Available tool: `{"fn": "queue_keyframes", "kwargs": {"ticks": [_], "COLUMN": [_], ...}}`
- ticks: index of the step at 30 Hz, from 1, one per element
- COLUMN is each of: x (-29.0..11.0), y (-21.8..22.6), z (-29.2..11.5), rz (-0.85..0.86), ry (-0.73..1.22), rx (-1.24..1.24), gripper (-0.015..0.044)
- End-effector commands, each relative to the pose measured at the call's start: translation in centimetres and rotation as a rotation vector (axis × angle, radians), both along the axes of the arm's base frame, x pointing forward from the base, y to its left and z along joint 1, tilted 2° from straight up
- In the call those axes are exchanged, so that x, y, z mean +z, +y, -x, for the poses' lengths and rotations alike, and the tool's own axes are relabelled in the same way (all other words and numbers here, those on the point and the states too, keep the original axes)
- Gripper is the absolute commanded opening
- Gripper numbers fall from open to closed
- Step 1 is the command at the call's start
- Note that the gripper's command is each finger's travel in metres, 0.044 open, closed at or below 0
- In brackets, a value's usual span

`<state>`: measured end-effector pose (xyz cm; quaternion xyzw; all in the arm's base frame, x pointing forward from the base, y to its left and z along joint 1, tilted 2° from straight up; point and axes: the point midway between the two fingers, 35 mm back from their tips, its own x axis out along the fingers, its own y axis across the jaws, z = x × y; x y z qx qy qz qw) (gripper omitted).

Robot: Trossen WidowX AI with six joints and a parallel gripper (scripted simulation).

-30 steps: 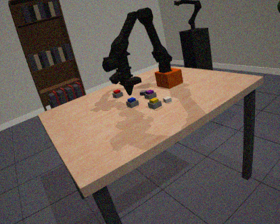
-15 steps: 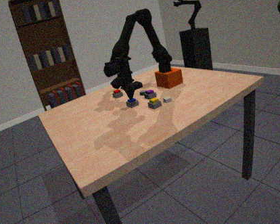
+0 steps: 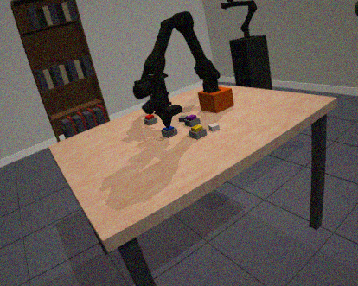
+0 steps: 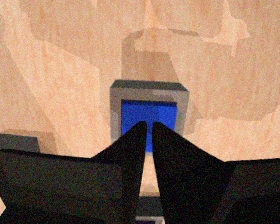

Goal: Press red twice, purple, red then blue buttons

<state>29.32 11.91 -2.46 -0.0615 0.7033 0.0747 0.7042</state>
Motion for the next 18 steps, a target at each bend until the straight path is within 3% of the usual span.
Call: {"fn": "queue_keyframes", "kwargs": {"ticks": [1, 11, 18], "x": [-0.1, 3.3, 5.4], "y": [0.0, 0.0, 4.6], "z": [0.1, 0.1, 2.4], "rz": [-0.001, -0.001, 0.004], "ry": [0.006, 0.005, -0.007], "rx": [-0.003, -0.003, -0.003], "gripper": [0.0020, 0.0020, 0.0204]}}
